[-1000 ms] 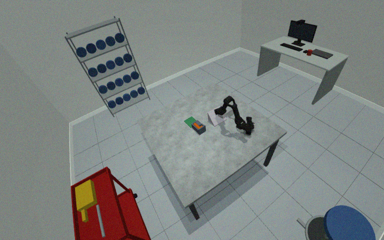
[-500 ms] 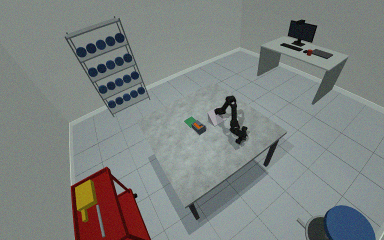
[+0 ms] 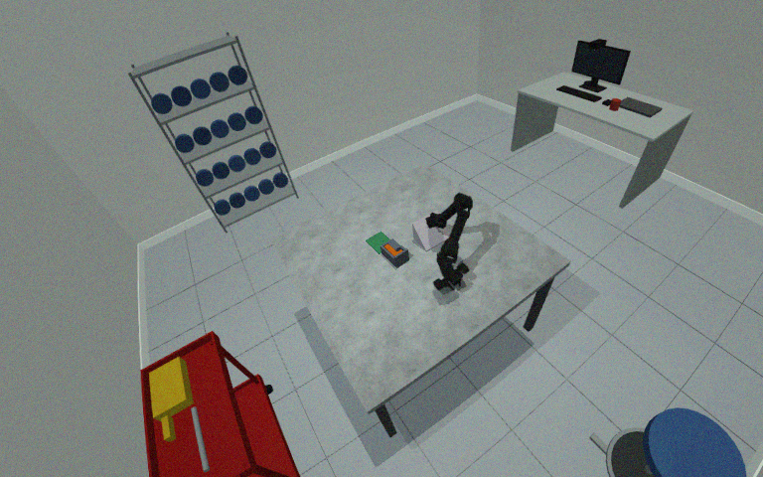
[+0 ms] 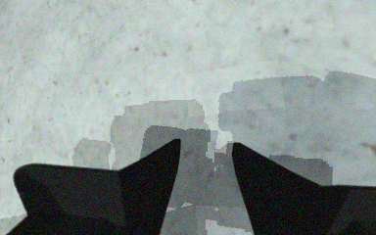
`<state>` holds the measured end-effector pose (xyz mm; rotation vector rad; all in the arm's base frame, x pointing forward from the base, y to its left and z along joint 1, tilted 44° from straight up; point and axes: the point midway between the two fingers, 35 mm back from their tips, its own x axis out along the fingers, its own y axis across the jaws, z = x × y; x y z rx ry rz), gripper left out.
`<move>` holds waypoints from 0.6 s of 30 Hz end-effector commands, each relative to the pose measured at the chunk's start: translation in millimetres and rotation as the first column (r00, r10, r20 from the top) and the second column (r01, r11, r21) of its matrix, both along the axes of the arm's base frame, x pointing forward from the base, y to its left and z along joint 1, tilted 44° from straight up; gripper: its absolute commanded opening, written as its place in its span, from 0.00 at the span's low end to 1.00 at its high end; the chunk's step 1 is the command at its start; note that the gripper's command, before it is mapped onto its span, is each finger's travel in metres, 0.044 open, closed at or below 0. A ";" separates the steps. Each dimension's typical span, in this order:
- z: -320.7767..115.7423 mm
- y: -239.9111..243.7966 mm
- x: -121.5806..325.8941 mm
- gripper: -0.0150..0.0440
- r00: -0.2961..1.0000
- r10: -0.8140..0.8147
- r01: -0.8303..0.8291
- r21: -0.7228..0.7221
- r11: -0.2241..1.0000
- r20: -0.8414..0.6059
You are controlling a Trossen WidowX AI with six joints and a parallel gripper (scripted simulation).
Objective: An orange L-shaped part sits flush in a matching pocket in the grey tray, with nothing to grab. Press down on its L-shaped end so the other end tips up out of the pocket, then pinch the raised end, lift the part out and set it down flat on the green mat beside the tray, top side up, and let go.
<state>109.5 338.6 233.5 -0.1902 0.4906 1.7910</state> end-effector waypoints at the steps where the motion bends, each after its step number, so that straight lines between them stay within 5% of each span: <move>1: -24.5 -21.8 53.4 0.56 0.987 -0.157 0.150 -0.125 0.981 -0.045; 9: -77.0 -119.4 145.9 0.56 0.845 -0.507 0.401 -0.423 0.813 -0.173; 18: -111.6 -252.1 174.5 0.56 0.493 -0.791 0.432 -0.687 0.584 -0.362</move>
